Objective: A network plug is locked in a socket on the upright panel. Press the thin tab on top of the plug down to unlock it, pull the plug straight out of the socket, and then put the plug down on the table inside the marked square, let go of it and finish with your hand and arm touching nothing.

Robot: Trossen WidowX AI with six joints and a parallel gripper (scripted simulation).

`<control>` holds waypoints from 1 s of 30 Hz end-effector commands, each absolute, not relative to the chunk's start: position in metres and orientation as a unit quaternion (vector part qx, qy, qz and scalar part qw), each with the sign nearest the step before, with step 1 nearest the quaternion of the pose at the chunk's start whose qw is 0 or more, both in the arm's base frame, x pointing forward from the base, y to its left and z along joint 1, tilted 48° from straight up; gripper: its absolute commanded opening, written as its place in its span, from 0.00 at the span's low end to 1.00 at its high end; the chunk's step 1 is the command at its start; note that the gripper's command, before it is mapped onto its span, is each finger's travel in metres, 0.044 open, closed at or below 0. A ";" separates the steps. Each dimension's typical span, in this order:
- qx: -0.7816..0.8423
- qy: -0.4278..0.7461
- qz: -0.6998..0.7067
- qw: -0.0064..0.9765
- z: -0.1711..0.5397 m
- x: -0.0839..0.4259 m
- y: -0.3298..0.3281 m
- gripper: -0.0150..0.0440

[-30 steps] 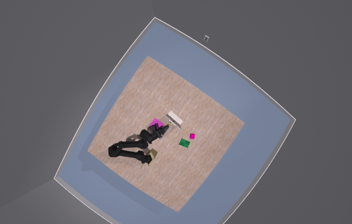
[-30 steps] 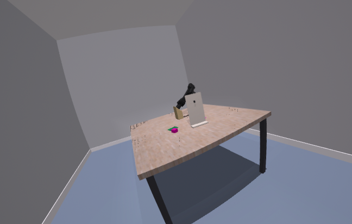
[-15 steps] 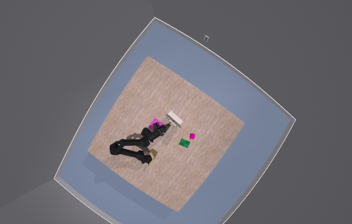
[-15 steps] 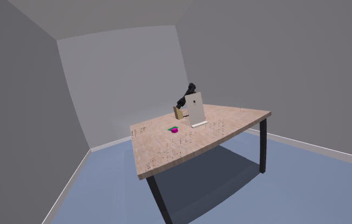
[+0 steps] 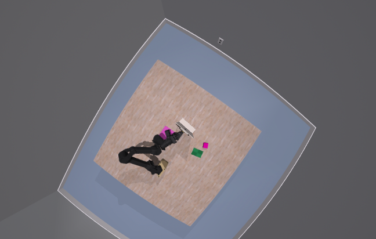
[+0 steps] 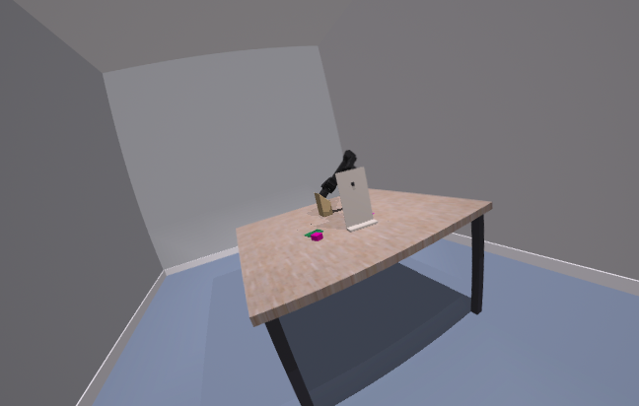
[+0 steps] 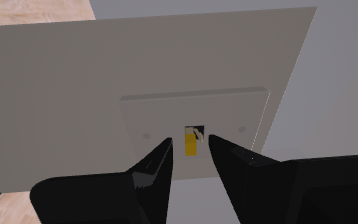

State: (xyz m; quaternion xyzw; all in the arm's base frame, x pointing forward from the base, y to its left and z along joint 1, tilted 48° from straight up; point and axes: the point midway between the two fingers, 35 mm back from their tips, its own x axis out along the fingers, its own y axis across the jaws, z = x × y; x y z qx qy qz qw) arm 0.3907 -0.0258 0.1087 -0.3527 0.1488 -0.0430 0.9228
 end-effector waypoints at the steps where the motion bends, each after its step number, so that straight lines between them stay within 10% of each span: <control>1: -0.354 0.147 -0.043 0.923 0.109 0.394 -0.026 0.47; 30: -0.354 0.147 -0.043 0.923 0.109 0.390 -0.026 0.25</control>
